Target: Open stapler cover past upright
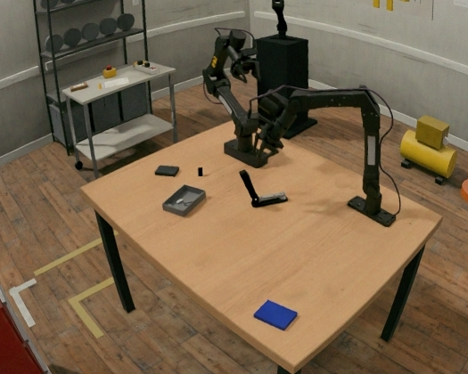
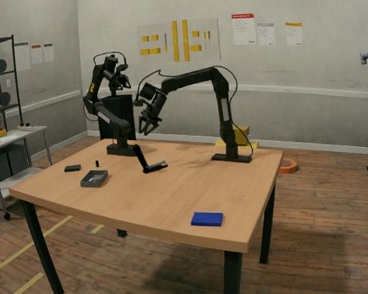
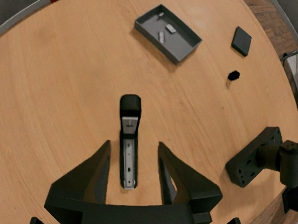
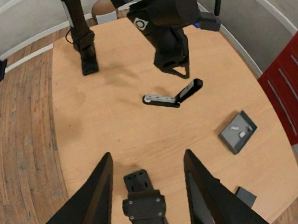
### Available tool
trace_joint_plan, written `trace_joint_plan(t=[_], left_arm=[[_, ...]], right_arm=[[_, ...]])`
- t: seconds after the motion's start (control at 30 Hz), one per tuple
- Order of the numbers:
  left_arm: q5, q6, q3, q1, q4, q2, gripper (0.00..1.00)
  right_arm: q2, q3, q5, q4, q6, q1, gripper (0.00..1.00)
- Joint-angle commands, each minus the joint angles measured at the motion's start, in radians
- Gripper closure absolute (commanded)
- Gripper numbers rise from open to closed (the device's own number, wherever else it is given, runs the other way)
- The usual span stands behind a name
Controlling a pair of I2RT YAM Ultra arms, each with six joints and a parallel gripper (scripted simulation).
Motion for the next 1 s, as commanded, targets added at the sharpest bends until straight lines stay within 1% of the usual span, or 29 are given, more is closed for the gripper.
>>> trace_joint_plan(t=[0.0,0.07,0.13,0.17,0.23,0.4,0.47,0.57,0.77,0.97], left_arm=[[-0.012,-0.010,0.013,0.009,-0.033,0.007,0.52],[-0.004,0.015,0.011,0.009,-0.018,-0.003,0.30],[0.020,0.058,-0.018,0.010,0.028,-0.020,0.07],[0.030,0.083,-0.033,0.010,0.046,-0.027,0.00],[0.058,0.159,-0.093,0.013,0.095,-0.053,0.00],[0.126,0.326,-0.283,0.027,0.195,-0.135,0.00],[0.126,0.326,-0.283,0.027,0.195,-0.135,0.00],[0.165,0.413,-0.384,0.040,0.251,-0.179,0.00],[0.220,0.532,-0.523,0.063,0.317,-0.231,0.00],[0.243,0.561,-0.585,0.078,0.326,-0.251,0.00]], right_arm=[[0.019,0.017,0.002,0.002,0.002,0.007,0.43],[0.019,0.017,0.002,0.002,0.002,0.007,0.43],[0.019,0.017,0.002,0.002,0.002,0.007,0.43],[0.019,0.017,0.002,0.002,0.002,0.007,0.43],[0.019,0.017,0.002,0.002,0.002,0.007,0.43],[0.019,0.017,0.002,0.002,0.002,0.007,0.43],[0.019,0.017,0.002,0.002,0.002,0.007,0.43],[0.019,0.017,0.002,0.002,0.002,0.007,0.43],[0.019,0.017,0.002,0.002,0.002,0.007,0.43],[0.019,0.017,0.002,0.002,0.002,0.007,0.43]])
